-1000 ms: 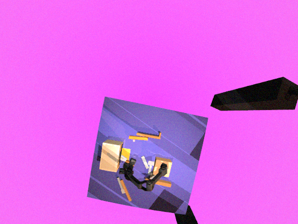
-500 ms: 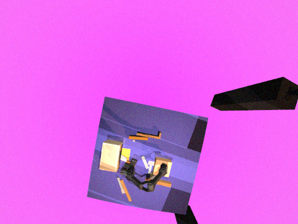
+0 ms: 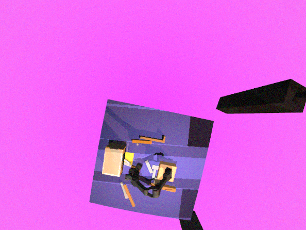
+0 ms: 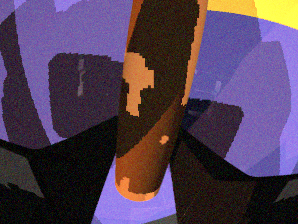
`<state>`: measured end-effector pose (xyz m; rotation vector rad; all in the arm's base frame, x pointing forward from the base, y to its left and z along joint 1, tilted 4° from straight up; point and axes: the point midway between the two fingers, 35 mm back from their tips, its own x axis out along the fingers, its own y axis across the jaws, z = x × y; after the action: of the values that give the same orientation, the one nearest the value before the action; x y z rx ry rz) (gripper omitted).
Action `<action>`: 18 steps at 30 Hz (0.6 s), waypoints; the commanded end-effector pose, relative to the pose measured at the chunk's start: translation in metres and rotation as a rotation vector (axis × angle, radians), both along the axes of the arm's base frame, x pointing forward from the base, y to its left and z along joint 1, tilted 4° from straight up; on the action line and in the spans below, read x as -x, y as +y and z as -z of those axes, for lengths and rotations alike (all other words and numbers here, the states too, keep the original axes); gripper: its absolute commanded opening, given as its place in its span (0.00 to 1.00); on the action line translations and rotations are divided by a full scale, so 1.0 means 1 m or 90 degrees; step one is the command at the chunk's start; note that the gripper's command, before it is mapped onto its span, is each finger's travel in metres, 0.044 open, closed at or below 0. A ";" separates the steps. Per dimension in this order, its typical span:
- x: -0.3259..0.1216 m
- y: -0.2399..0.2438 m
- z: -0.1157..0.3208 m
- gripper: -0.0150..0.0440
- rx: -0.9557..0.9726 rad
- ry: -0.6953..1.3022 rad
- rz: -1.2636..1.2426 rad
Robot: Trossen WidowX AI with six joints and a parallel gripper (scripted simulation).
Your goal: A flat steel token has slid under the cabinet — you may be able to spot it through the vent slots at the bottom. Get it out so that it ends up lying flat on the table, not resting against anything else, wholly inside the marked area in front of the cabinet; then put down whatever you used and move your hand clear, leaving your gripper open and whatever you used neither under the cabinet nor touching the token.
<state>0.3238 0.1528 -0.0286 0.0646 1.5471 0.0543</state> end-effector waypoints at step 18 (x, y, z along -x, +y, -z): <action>0.026 0.001 0.002 0.25 0.002 0.003 0.001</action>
<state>0.3035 0.1538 -0.0293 0.0654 1.5487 0.0544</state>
